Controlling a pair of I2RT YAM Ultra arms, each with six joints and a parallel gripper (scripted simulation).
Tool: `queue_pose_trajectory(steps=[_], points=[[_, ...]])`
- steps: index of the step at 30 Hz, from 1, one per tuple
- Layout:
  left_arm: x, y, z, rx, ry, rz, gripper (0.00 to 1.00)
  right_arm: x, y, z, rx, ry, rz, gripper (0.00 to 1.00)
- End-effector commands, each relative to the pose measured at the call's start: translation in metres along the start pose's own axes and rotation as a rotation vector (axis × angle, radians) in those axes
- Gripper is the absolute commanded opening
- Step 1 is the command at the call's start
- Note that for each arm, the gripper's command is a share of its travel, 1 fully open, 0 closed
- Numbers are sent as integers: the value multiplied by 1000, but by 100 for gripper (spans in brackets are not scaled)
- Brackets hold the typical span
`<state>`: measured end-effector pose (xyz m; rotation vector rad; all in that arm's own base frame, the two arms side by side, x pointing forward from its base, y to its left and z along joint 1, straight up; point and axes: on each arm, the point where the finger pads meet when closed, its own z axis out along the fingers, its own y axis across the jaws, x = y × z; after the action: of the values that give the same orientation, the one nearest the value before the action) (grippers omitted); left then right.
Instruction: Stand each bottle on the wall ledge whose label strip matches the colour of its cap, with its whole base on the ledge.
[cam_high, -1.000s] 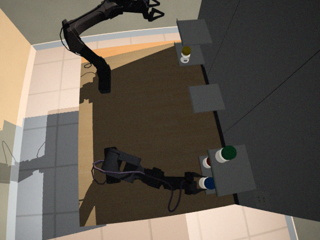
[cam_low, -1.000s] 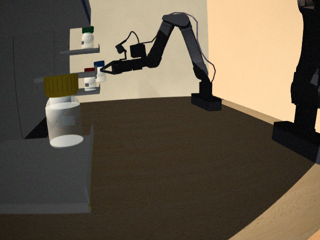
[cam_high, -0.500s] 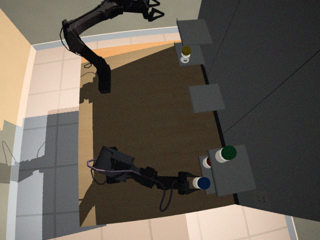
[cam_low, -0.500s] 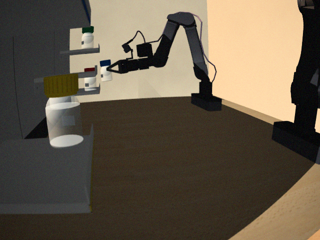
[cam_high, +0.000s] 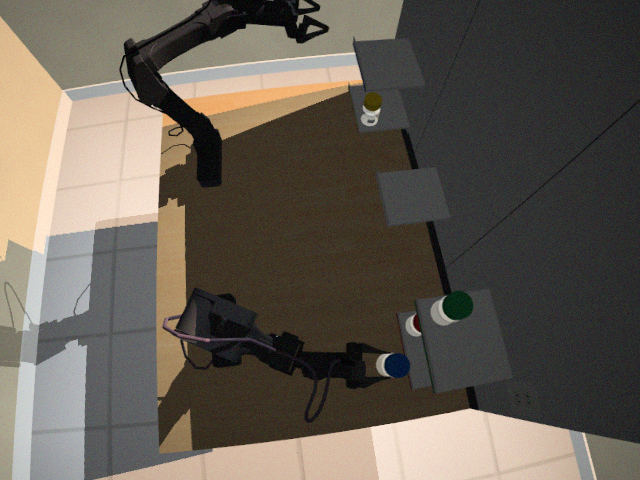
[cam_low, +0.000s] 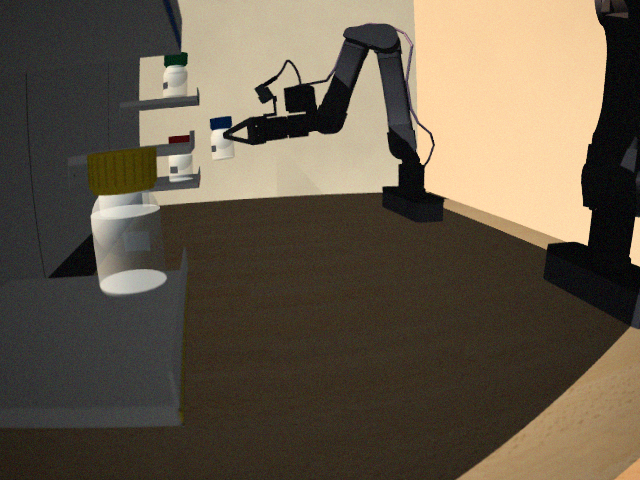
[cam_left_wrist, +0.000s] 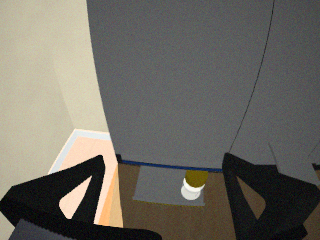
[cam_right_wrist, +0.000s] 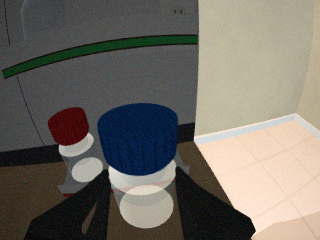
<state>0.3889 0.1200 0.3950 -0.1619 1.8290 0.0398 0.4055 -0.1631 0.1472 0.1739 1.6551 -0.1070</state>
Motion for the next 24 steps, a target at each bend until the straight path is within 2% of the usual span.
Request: queue_pose_trajectory(steps=[1,24], points=[[-8,-1,-5,0,-12,11,100,-34,-2,-10,-4,-102,-38,49],[-7,-1,-2,-6,1,8,100,-39,1,-17,-16,-111,-42,49]])
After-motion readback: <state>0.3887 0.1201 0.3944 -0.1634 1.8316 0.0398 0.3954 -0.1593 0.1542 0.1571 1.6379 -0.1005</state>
